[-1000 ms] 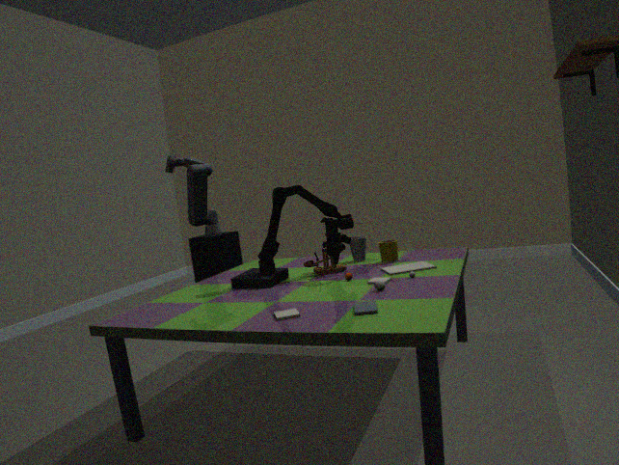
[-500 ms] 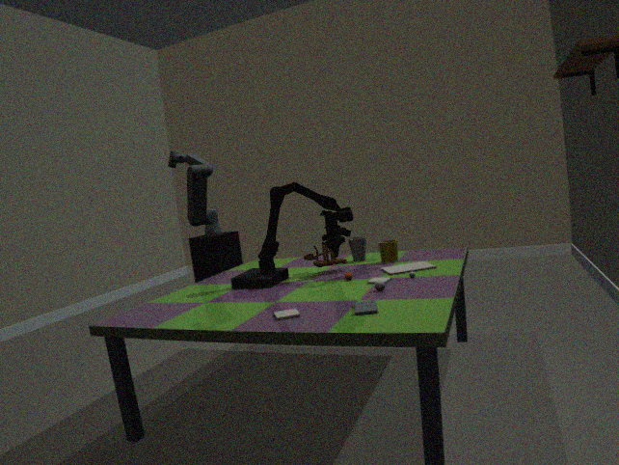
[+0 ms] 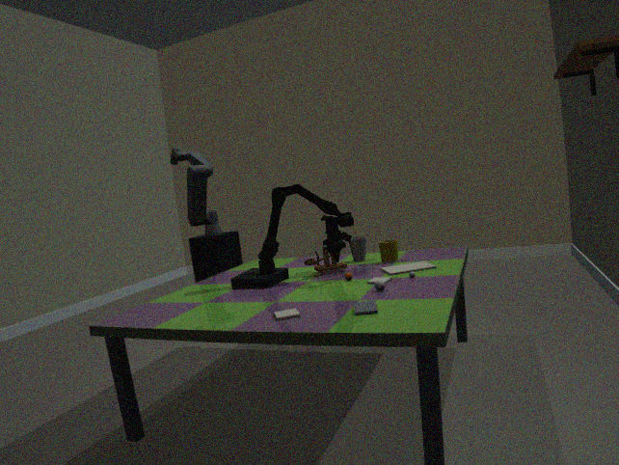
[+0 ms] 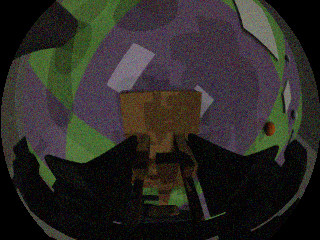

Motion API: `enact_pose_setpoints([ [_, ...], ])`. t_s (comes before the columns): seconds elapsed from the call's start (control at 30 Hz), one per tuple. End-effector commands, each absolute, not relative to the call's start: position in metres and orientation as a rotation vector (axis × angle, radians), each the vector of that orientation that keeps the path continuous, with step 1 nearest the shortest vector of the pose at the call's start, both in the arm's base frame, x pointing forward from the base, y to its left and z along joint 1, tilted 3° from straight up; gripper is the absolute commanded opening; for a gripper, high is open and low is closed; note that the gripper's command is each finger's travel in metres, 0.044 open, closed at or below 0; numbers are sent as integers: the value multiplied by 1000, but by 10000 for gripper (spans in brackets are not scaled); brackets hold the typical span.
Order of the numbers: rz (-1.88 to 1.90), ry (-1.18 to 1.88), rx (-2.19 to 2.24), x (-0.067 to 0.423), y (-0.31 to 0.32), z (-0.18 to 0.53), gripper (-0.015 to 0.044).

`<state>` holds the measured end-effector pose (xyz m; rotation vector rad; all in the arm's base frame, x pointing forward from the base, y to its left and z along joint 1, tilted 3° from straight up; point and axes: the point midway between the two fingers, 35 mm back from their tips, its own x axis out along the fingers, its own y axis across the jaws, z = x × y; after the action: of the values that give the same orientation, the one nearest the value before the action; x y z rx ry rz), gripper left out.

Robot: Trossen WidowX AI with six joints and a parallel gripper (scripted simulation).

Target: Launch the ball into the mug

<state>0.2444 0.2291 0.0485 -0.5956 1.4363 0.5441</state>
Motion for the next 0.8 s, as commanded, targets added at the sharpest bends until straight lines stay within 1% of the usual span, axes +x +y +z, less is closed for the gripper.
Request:
enact_pose_setpoints([
  [0.0,548,1436,-599,245,229,43,0],
  [0.4,544,1437,-596,245,229,37,0],
  [0.77,544,1437,-596,245,229,37,289],
])
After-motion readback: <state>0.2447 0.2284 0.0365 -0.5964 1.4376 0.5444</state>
